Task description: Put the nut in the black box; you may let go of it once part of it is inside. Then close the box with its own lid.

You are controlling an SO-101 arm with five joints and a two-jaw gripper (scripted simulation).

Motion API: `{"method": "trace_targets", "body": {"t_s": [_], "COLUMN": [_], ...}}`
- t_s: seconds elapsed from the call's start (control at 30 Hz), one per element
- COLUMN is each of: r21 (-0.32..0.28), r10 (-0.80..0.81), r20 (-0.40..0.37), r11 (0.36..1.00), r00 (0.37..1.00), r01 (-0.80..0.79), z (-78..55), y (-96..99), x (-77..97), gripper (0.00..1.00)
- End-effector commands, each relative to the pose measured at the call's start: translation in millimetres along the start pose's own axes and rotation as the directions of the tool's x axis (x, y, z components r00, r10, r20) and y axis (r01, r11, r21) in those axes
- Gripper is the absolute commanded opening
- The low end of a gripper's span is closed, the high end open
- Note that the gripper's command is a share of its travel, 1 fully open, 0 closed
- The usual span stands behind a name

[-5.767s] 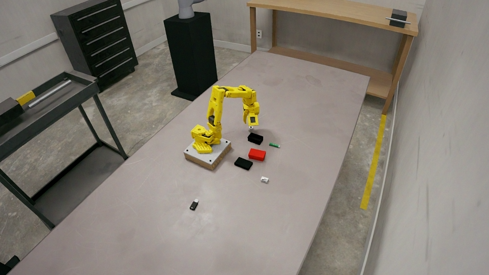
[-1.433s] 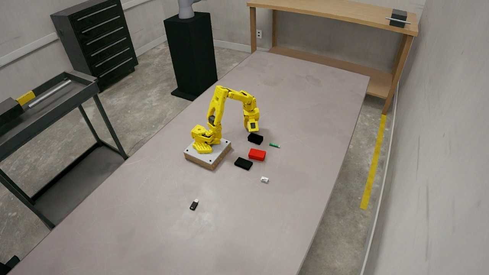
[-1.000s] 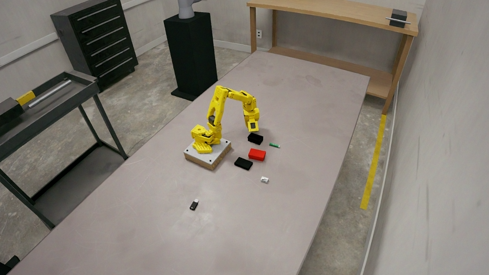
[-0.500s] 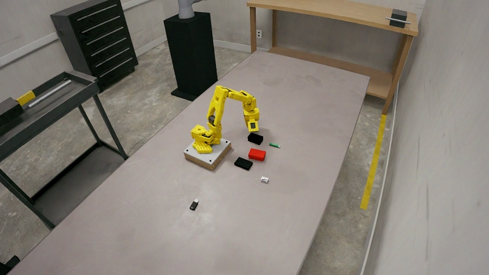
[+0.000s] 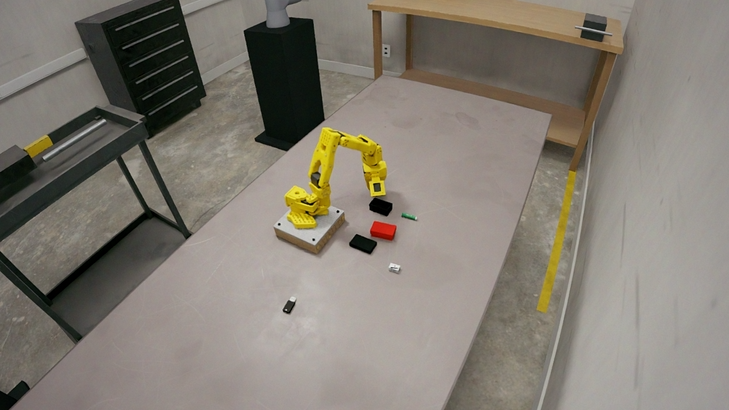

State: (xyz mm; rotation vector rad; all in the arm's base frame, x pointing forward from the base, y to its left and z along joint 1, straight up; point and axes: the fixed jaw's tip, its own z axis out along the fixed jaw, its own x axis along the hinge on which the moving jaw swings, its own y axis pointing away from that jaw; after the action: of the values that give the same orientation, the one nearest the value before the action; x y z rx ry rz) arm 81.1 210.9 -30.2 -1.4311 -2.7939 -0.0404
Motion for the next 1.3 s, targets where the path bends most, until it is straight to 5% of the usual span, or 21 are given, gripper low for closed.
{"method": "trace_targets", "body": {"t_s": [0.0, 0.47, 1.27], "r21": [0.022, 0.022, 0.022], "r10": [-0.014, -0.014, -0.014], "r20": [0.013, 0.013, 0.013], "r11": [1.000, 1.000, 1.000], "r00": [1.000, 1.000, 1.000], "r01": [0.013, 0.013, 0.013], "z": [5.3, -6.5, -50.5], "y": [-5.3, -3.8, -4.1], "x": [-1.9, -0.7, -0.4], "gripper": [0.07, 0.07, 0.07]}}
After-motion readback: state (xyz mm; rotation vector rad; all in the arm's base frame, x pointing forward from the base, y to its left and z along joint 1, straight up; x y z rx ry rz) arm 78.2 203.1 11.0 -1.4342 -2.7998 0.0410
